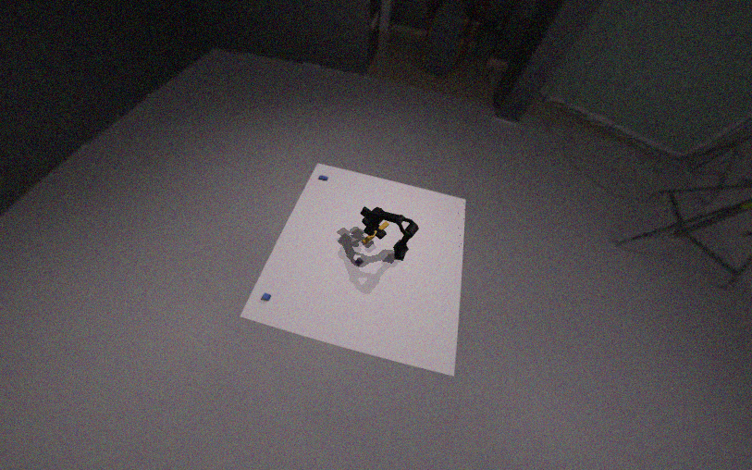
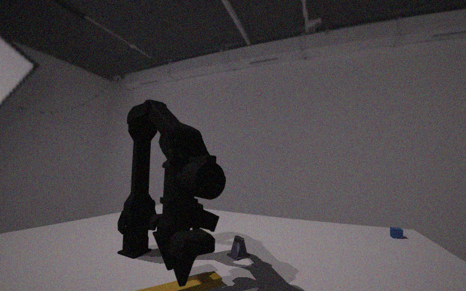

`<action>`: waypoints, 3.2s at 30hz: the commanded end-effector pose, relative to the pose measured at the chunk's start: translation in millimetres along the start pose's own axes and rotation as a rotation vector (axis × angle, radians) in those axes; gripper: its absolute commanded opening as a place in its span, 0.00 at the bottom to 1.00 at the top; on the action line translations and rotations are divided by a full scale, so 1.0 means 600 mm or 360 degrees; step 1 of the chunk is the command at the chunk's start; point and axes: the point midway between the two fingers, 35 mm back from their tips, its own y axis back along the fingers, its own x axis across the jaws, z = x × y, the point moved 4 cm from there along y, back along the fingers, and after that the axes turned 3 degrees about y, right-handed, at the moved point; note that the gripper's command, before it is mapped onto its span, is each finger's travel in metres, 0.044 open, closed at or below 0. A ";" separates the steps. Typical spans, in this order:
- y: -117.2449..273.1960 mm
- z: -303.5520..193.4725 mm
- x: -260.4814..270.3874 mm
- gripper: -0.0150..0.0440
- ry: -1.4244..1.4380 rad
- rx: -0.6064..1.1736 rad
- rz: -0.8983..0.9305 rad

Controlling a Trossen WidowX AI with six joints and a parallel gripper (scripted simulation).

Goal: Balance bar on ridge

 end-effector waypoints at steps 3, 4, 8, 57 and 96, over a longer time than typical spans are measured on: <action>-0.016 0.001 0.003 0.79 0.0008 -0.0005 0.0014; -0.018 0.001 0.003 0.79 0.0008 -0.0005 0.0014; -0.029 0.001 0.003 0.79 0.0008 -0.0005 0.0014; -0.006 0.001 -0.004 0.25 0.0002 -0.0001 0.0010; 0.123 0.035 -0.004 0.25 0.0015 -0.0008 0.0013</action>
